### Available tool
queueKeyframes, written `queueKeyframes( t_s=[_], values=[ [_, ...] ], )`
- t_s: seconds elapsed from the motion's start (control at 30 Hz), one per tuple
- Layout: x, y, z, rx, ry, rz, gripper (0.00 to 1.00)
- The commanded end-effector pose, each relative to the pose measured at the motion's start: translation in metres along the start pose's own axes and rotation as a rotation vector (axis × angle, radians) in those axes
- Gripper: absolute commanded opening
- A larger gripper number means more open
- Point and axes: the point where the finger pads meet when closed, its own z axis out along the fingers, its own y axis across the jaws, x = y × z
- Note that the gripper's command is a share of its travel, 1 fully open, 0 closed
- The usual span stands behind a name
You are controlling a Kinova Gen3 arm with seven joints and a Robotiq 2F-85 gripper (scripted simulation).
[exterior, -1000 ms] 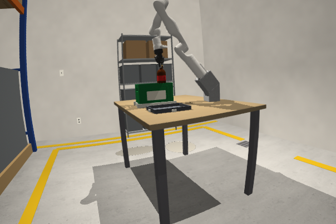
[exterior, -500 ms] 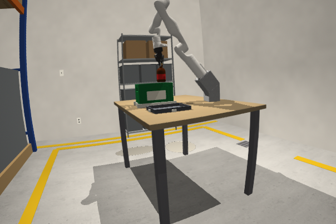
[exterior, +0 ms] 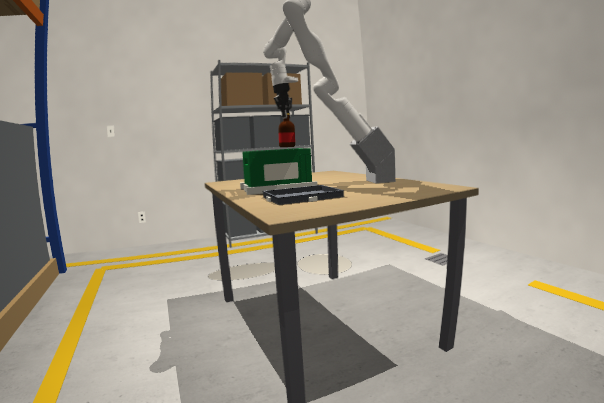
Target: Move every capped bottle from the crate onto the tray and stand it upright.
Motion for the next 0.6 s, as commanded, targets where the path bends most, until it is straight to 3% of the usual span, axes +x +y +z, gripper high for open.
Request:
queueKeyframes(
  t_s=[0.0, 0.43, 0.57],
  values=[
    [0.001, 0.004, 0.000, 0.000, -0.001, 0.000, 0.00],
    [0.011, 0.033, -0.002, 0.005, -0.010, -0.004, 0.00],
    [0.014, 0.031, -0.001, 0.001, -0.003, 0.001, 0.00]
  ],
)
